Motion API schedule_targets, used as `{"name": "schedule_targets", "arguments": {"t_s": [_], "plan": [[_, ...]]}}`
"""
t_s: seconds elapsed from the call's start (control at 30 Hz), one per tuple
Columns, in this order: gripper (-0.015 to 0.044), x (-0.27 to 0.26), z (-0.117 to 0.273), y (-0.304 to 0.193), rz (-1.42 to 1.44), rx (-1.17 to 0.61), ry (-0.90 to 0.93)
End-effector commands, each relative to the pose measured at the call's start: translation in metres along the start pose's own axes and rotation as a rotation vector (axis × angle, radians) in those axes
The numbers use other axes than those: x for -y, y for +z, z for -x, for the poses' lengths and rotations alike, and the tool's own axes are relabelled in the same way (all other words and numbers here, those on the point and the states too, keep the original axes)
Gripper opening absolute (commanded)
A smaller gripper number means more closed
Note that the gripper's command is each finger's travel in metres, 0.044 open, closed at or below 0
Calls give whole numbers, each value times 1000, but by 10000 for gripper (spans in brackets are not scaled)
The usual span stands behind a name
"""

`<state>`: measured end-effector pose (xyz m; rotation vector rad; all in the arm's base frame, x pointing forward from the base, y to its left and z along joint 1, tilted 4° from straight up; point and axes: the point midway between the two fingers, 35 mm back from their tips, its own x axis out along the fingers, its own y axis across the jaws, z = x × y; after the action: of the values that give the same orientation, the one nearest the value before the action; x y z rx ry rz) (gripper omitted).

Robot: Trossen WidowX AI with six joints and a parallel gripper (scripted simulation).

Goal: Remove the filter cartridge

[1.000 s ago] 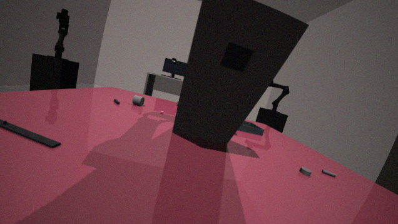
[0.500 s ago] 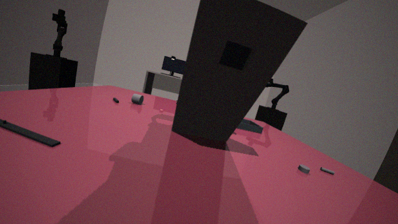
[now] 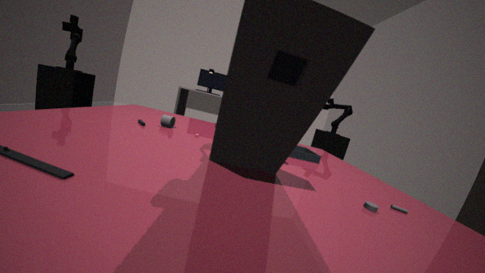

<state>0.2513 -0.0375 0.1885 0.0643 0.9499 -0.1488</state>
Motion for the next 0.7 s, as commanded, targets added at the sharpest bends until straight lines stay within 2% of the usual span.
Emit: {"name": "schedule_targets", "arguments": {"t_s": [0.0,0.13,0.43,0.67], "plan": [[107,0,0,0,0,-1,-1],[2,0,4,8,0,0,-1],[0,0,14,23,0,1,0],[0,0,48,29,0,0,0]]}}
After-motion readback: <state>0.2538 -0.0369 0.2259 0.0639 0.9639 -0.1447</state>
